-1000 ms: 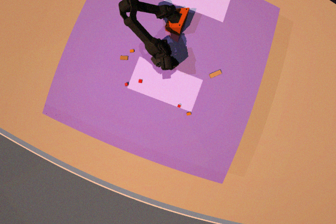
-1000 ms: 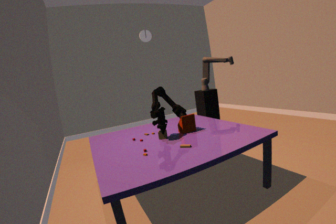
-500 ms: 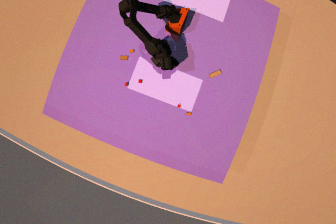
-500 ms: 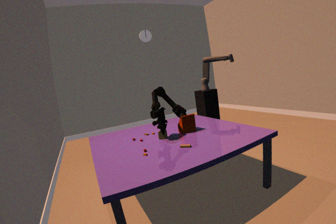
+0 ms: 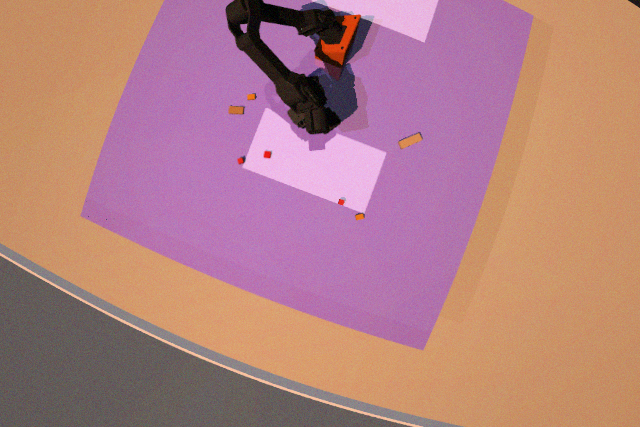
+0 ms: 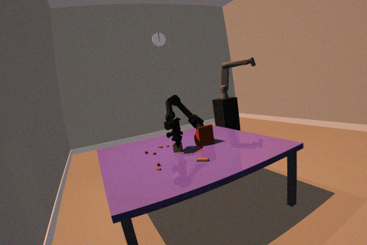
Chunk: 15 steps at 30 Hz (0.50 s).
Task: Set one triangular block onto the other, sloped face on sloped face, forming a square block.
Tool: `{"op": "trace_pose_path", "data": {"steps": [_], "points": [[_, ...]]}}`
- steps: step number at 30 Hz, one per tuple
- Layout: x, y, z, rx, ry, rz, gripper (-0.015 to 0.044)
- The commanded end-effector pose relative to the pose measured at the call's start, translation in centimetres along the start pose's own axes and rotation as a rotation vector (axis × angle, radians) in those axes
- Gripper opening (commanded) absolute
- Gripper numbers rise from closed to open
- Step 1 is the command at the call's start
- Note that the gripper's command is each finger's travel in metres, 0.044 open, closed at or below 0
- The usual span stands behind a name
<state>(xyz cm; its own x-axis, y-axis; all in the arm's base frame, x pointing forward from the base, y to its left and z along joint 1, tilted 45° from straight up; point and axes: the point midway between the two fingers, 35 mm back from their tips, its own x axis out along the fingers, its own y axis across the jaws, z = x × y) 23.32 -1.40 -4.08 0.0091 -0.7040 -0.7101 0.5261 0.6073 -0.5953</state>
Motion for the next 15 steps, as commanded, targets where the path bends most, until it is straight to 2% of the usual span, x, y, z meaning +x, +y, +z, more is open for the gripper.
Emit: {"op": "trace_pose_path", "data": {"steps": [1, 10, 15], "points": [[0.13, -0.01, 0.01, -0.006, -0.003, -0.003, 0.0], [0.09, -0.01, 0.0, -0.006, -0.003, -0.003, 0.0], [0.02, 0.0, 0.0, 0.0, 0.0, 0.0, 0.0131]]}}
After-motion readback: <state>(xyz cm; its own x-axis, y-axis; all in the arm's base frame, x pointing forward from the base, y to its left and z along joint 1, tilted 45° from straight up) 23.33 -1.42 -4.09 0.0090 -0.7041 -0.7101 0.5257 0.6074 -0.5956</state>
